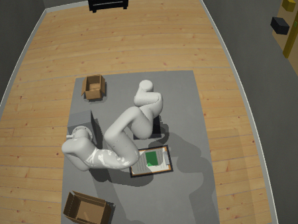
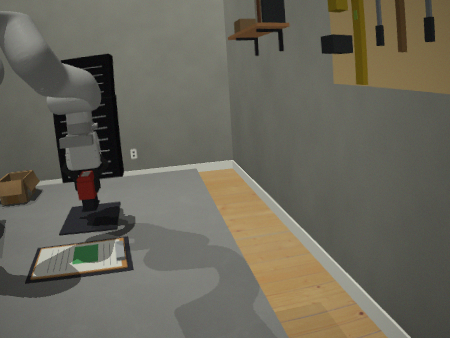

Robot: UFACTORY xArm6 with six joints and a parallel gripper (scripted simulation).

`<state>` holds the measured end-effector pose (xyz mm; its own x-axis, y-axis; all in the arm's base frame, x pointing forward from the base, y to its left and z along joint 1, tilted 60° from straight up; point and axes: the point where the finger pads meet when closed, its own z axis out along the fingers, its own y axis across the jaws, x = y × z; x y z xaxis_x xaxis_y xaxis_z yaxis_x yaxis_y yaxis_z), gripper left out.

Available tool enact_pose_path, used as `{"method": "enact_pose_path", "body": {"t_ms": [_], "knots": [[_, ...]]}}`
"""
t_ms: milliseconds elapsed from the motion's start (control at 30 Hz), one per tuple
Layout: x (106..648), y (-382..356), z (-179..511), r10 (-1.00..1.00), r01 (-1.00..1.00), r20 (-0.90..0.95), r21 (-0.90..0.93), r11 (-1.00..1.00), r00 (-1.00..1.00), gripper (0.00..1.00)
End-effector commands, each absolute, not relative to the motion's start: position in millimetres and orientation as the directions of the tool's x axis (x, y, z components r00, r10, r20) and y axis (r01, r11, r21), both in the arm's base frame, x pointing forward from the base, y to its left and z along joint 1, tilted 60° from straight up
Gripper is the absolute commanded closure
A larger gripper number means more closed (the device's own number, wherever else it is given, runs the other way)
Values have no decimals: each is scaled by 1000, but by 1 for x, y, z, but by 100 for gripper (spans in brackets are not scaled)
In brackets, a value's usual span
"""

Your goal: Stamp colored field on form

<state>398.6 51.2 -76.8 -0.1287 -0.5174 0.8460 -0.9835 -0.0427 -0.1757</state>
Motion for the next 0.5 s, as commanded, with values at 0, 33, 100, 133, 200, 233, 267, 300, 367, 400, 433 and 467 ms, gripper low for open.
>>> {"method": "enact_pose_path", "body": {"t_ms": [0, 33, 100, 133, 200, 233, 267, 300, 367, 400, 433, 467], "knots": [[405, 22, -14, -529, -988, 845, -132, -75, -73, 71], [404, 15, -4, -527, -989, 848, -122, -82, -60, 71], [401, 1, 15, -522, -990, 852, -103, -94, -39, 71], [399, -6, 24, -519, -991, 854, -96, -98, -32, 71], [397, -13, 33, -516, -991, 856, -90, -101, -26, 71], [397, -13, 33, -516, -991, 856, -90, -101, -26, 71], [392, -31, 60, -514, -991, 857, -86, -103, -21, 71], [390, -37, 67, -513, -991, 858, -84, -104, -19, 71], [387, -46, 82, -513, -991, 858, -83, -105, -18, 71], [385, -52, 91, -513, -991, 858, -83, -105, -18, 71], [384, -58, 101, -513, -991, 858, -83, -105, -18, 71], [382, -63, 110, -513, -991, 858, -83, -105, -18, 71]]}}
